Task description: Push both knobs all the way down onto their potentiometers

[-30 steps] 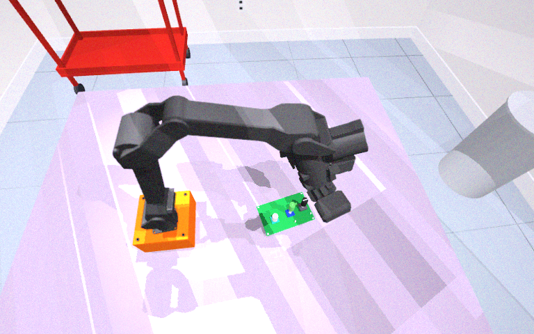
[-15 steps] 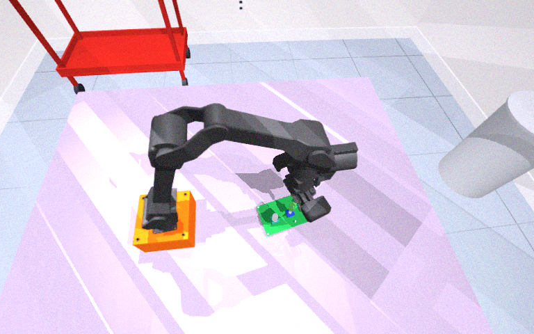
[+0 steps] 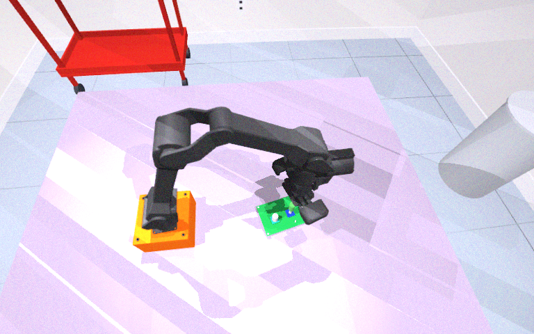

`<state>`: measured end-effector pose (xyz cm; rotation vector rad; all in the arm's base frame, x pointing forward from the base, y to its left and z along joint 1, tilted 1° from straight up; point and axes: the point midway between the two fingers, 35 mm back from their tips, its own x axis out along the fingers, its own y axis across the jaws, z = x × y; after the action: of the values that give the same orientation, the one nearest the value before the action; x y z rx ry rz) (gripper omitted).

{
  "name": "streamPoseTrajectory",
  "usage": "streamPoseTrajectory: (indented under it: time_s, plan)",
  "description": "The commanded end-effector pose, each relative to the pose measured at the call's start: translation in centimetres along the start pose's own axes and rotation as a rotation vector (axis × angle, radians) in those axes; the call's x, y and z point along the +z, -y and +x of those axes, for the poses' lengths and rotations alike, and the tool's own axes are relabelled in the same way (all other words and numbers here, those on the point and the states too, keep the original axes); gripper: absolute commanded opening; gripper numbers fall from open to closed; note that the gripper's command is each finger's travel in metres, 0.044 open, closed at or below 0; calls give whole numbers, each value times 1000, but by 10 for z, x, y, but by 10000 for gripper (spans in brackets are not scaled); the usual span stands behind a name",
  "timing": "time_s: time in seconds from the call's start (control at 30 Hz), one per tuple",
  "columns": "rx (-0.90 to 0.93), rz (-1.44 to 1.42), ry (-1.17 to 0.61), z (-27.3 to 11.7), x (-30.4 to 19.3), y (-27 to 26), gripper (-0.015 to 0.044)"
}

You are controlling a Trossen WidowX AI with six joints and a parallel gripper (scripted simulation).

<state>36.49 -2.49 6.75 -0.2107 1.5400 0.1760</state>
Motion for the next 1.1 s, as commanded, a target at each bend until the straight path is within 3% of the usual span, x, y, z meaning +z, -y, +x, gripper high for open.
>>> streamPoseTrajectory:
  time_s: [0.0, 1.07]
  plan:
    - [8, -5, -6, 7, -1, -2, 0]
    - [8, -5, -6, 23, -2, -2, 0]
